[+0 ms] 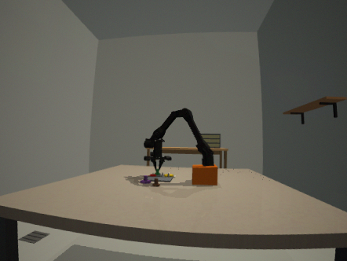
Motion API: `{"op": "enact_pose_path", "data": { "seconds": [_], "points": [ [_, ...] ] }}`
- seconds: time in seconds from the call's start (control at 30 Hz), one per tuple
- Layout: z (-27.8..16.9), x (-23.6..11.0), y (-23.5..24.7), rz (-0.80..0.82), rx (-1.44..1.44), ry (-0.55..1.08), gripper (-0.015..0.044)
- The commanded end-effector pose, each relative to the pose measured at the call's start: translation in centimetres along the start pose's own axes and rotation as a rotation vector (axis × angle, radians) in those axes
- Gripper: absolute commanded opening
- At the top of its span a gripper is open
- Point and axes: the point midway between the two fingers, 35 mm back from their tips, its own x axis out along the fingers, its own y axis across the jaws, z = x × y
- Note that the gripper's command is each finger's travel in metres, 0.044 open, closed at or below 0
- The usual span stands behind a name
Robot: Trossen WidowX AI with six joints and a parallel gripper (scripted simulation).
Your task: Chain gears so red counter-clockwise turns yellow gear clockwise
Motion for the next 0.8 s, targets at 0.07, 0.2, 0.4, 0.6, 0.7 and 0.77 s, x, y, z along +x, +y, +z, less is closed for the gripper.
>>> {"op": "enact_pose_path", "data": {
  "seconds": [0.07, 0.2, 0.4, 0.6, 0.7, 0.77],
  "points": [
    [0.05, 0.2, 0.0, 0.002, -0.123, 0.003, 0.0],
    [0.05, 0.25, 0.05, 0.002, -0.097, 0.003, 0.0],
    [-0.03, 0.37, 0.1, 0.002, 0.025, 0.003, 0.0],
    [-0.06, 0.49, 0.05, 0.002, 0.187, 0.003, 0.0],
    [-0.04, 0.51, 0.03, 0.002, 0.239, 0.003, 0.0026],
    [-0.02, 0.43, 0.03, 0.002, 0.221, 0.003, 0.0079]
  ]
}}
